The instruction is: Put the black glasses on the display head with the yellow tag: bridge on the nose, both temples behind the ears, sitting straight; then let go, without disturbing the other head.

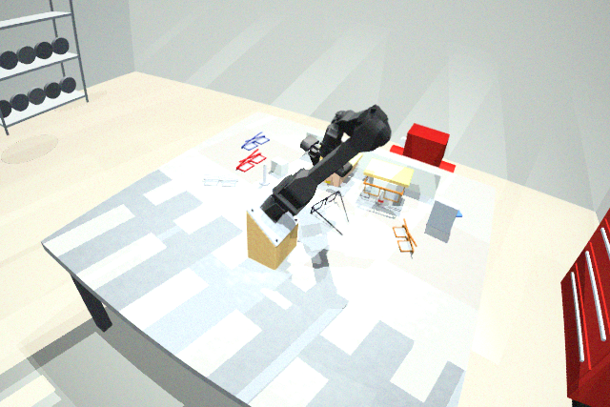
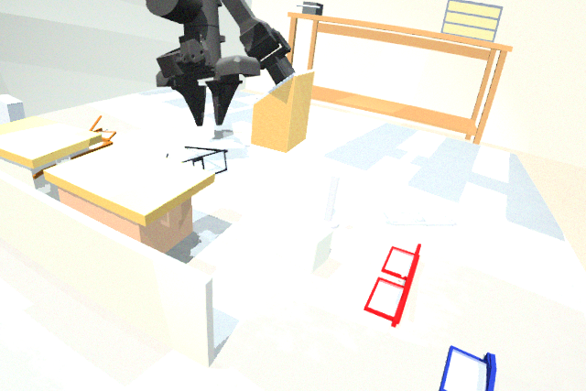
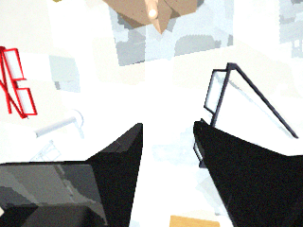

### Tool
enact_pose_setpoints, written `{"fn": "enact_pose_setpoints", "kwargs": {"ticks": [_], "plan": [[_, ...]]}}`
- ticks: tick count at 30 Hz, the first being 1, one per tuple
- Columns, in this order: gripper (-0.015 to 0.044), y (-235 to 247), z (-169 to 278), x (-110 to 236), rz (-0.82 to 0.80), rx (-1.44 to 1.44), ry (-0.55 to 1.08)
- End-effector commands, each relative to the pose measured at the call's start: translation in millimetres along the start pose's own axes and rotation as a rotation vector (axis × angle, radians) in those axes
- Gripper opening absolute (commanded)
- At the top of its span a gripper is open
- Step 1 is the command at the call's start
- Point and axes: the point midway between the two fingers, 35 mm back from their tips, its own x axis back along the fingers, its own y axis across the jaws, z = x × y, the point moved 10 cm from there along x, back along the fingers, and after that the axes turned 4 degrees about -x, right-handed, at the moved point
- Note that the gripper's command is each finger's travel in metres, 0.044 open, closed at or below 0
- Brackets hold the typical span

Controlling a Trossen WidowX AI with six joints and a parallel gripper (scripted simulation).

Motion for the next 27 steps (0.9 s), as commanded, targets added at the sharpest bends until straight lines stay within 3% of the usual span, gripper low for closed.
{"fn": "enact_pose_setpoints", "kwargs": {"ticks": [1,3,8,11,27], "plan": [[0.0200,-19,29,-21,0.202,-0.093,0.068],[0.0200,-26,40,-27,0.278,-0.122,0.085],[0.0200,-24,46,-28,0.288,-0.125,0.087],[0.0121,-24,46,-28,0.288,-0.125,0.087],[0.0120,-25,46,-38,0.287,-0.125,0.087]]}}
